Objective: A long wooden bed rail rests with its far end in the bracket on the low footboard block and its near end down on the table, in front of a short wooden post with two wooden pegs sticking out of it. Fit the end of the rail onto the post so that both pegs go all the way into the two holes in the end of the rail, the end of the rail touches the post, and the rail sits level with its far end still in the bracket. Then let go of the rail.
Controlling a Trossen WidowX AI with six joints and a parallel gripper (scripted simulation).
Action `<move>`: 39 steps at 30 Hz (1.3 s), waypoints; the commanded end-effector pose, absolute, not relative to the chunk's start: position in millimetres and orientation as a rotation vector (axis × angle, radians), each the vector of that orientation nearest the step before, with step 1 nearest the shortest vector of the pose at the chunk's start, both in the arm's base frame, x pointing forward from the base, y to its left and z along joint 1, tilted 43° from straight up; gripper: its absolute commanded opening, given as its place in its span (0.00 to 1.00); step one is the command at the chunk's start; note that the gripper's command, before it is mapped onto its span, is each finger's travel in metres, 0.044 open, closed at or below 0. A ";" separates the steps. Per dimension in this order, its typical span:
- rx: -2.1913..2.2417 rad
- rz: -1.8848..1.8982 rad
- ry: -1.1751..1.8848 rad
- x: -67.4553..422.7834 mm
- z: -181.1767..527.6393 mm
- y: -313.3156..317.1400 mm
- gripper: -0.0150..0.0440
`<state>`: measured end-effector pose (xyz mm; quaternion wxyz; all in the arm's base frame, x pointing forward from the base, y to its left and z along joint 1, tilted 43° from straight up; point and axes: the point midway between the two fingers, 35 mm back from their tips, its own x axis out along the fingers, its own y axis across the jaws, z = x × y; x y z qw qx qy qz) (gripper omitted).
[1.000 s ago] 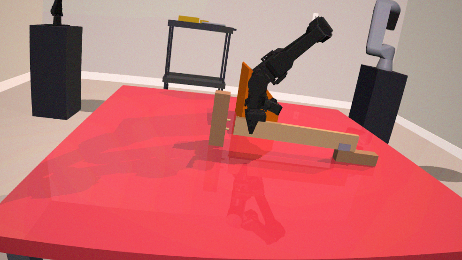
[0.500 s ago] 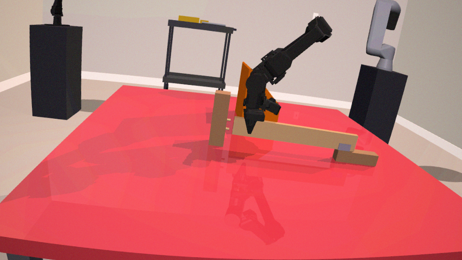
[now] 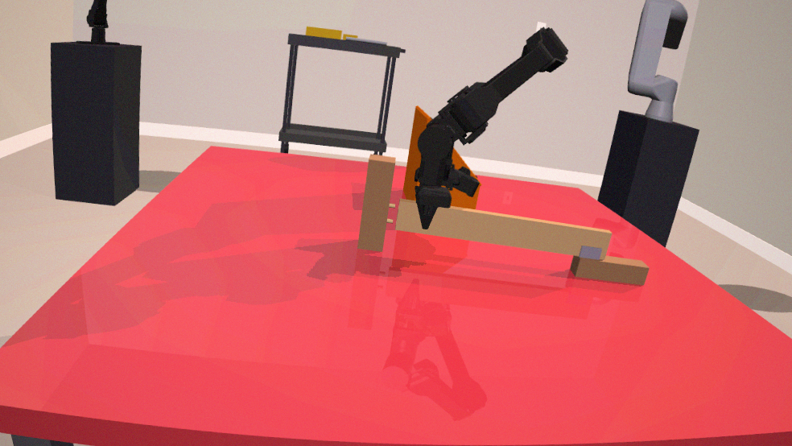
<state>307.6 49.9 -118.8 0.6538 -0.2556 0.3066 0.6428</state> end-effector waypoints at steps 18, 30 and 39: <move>-0.580 1.455 0.694 307.5 -123.4 43.7 0.25; -0.581 1.455 0.694 307.2 -125.8 40.7 0.25; -0.581 1.455 0.694 307.0 -127.7 38.5 0.25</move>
